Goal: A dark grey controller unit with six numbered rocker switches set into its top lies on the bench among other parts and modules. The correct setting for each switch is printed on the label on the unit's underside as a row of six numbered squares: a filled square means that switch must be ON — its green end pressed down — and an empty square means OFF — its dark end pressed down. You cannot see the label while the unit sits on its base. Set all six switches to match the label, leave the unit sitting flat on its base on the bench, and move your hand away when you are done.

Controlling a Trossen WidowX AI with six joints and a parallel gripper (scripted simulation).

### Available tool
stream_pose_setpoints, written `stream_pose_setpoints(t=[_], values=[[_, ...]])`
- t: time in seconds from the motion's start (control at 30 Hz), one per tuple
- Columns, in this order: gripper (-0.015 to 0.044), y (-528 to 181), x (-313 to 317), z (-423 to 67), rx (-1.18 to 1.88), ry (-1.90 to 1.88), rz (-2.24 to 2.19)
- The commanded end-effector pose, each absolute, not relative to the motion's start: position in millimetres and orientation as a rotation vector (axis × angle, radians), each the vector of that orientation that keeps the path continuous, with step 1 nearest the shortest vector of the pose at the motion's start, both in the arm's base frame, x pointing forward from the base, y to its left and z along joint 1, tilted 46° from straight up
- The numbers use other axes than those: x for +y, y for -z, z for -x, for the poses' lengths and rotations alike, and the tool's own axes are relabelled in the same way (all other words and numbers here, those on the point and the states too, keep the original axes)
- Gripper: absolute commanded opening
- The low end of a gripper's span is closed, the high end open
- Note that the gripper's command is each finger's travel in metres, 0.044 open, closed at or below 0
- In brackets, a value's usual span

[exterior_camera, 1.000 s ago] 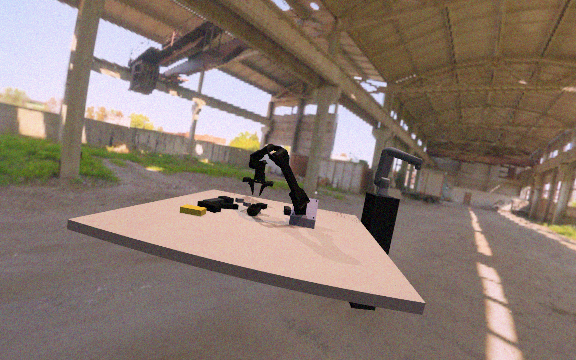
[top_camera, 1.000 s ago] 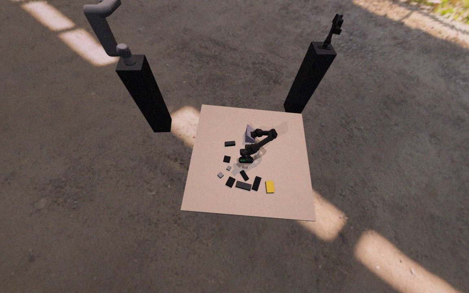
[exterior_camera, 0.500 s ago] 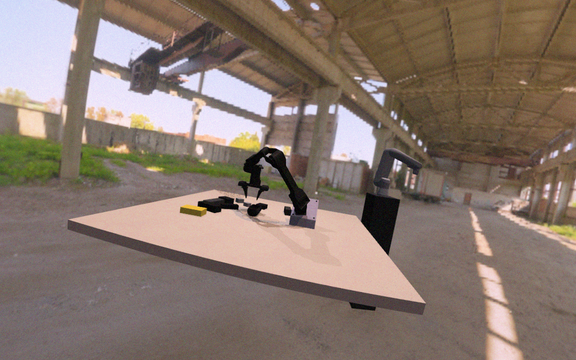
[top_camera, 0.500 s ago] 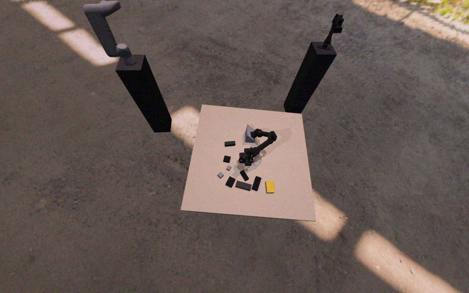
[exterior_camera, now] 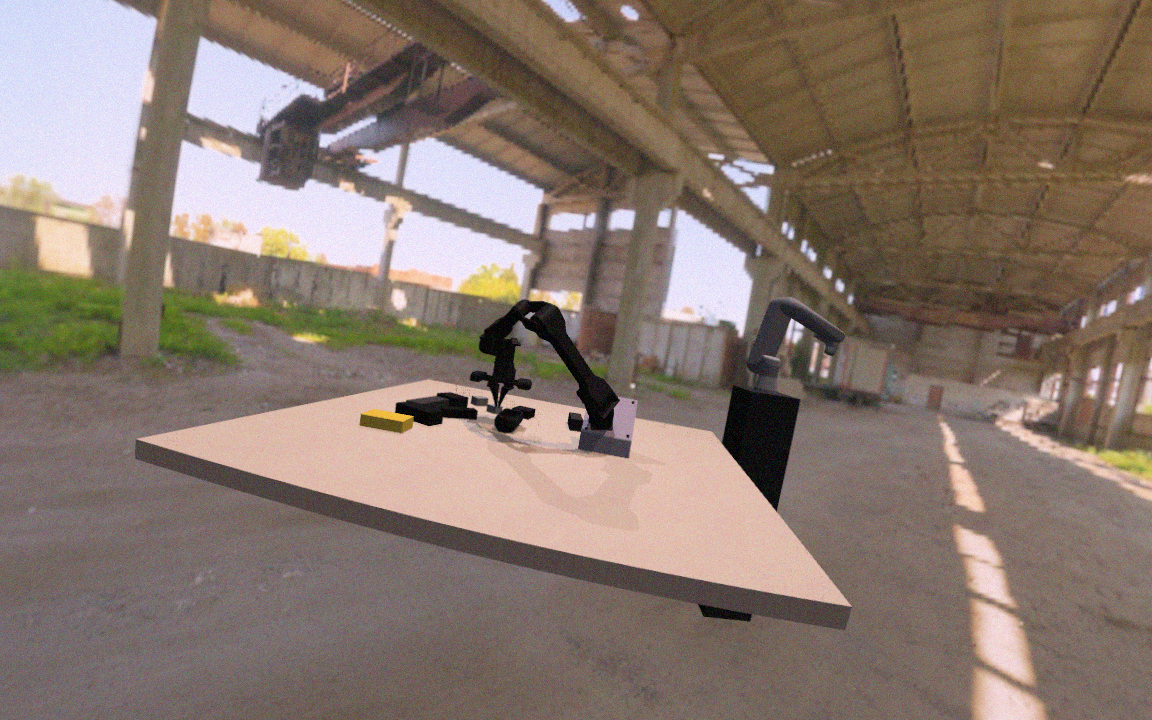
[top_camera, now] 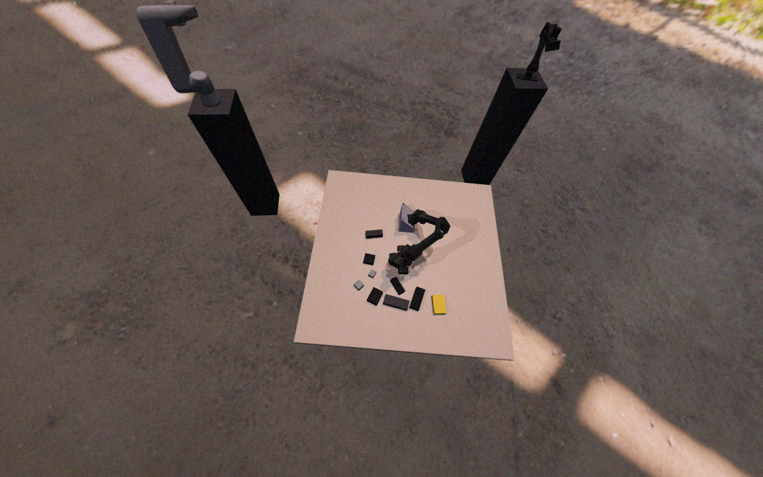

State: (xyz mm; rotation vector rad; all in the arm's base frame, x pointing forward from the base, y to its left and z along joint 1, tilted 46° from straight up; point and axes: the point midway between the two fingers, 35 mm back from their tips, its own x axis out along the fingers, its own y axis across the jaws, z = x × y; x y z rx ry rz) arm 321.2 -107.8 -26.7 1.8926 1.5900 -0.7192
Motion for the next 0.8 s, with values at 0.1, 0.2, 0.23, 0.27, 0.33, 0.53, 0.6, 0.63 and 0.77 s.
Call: stream_pose_setpoints(t=[0.1, 0.2, 0.23, 0.27, 0.33, 0.53, 0.6, 0.63, 0.77], values=[[0.0000, 27, -107, -323, 1.589, 0.716, -1.898], [0.0000, 27, -107, -323, 1.589, 0.716, -1.898], [0.0000, 27, -107, -323, 1.589, 0.716, -1.898], [0.0000, 27, -107, -323, 1.589, 0.716, -1.898], [0.0000, 27, -107, -322, 1.591, 0.719, -1.892], [0.0000, 27, -107, -322, 1.590, 0.717, -1.895], [0.0000, 27, -107, -322, 1.591, 0.719, -1.892], [0.0026, 26, -109, -321, 1.591, 0.719, -1.892], [0.0131, -2, -137, -316, 1.590, 0.721, -1.890]])
